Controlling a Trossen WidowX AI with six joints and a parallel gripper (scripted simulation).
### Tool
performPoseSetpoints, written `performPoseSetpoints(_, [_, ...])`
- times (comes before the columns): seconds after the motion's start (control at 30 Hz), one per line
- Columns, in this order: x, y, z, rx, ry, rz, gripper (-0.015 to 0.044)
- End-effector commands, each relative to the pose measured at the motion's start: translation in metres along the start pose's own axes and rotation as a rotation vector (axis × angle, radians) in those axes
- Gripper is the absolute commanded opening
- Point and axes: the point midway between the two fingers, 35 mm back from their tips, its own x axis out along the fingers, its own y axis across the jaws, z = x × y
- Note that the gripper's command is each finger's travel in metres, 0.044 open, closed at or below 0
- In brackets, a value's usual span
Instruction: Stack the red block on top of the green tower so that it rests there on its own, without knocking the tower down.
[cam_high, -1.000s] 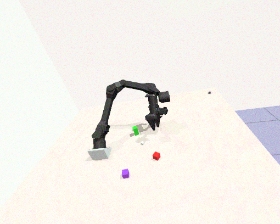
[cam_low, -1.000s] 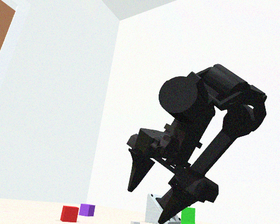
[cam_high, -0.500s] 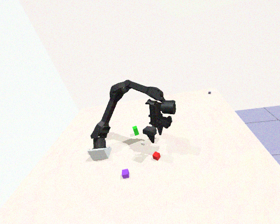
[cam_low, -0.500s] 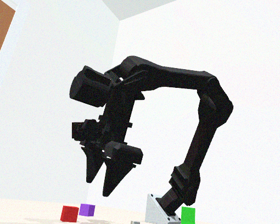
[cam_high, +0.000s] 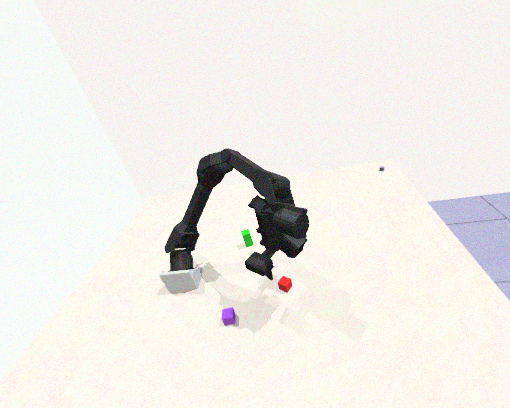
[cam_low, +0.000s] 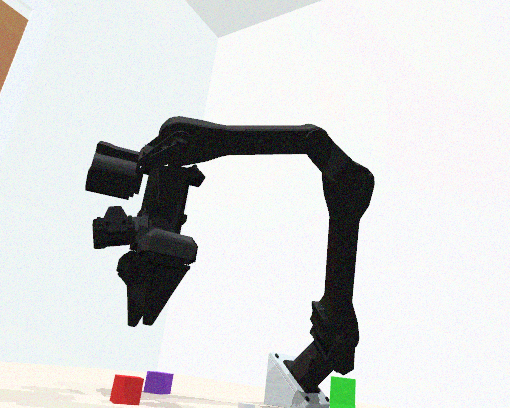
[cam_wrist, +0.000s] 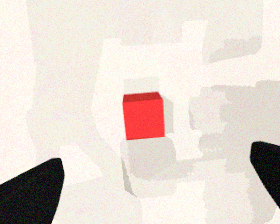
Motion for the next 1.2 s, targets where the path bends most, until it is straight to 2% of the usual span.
performPoseSetpoints(0.0, [0.007, 0.003, 0.000, -0.013, 0.002, 0.005, 0.0440])
performPoseSetpoints(0.23, [0.042, 0.004, 0.000, -0.013, 0.002, 0.007, 0.0440])
performPoseSetpoints(1.17, [0.079, 0.004, -0.001, -0.014, 0.003, 0.009, 0.0440])
